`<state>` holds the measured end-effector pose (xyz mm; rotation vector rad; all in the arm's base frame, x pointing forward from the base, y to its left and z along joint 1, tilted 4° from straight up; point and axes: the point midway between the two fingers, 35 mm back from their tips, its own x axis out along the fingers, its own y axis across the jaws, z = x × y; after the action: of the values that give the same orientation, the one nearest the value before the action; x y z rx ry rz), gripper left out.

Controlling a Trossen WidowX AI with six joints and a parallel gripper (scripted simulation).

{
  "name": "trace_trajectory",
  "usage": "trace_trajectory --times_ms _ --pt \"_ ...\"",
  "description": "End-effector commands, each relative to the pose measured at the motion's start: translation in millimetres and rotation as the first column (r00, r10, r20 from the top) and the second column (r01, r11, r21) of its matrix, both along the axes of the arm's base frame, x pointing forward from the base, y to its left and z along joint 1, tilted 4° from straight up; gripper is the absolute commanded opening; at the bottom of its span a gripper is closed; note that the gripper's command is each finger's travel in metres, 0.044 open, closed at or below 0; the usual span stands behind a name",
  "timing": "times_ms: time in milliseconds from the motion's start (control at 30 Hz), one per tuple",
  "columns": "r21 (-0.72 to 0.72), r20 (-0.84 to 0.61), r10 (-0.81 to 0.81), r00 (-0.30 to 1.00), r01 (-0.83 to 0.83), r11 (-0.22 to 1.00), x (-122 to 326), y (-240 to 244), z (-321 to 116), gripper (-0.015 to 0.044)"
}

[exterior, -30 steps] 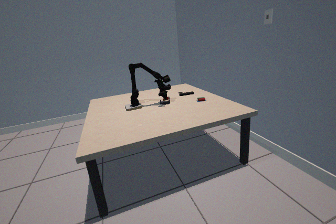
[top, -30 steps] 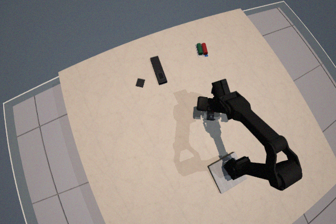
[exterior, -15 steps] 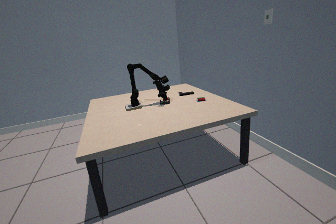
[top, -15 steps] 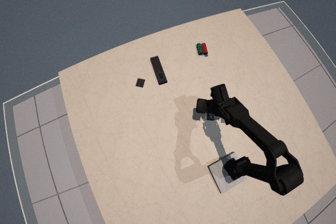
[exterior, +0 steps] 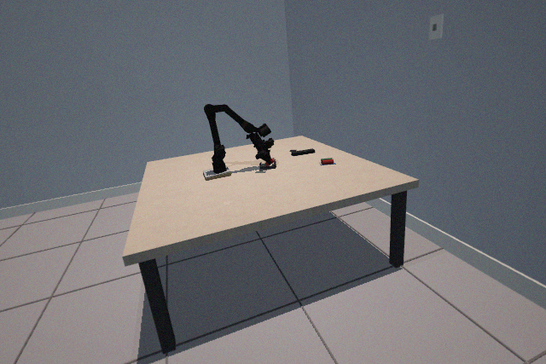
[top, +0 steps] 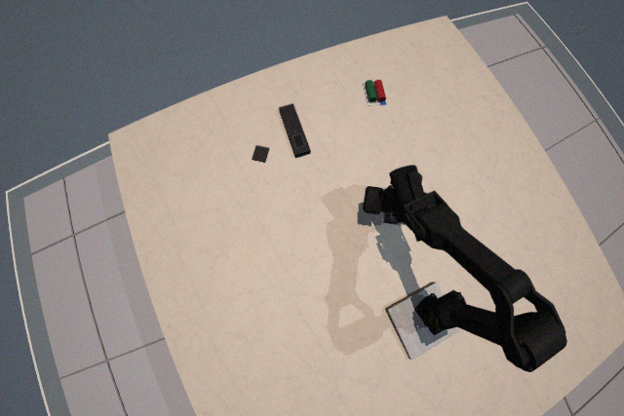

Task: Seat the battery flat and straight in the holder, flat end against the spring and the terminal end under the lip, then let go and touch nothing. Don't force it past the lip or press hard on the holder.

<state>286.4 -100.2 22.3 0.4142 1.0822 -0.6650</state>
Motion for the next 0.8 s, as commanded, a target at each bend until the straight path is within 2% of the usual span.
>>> trace_trajectory --times_ms 0,767 --pt "-0.012 0.010 -0.006 1.000 0.006 1.000 -4.3 1.3 -3.4 0.0088" --pt "-0.018 0.028 -0.004 1.000 0.004 1.000 -16.0 11.6 -7.0 0.0088"
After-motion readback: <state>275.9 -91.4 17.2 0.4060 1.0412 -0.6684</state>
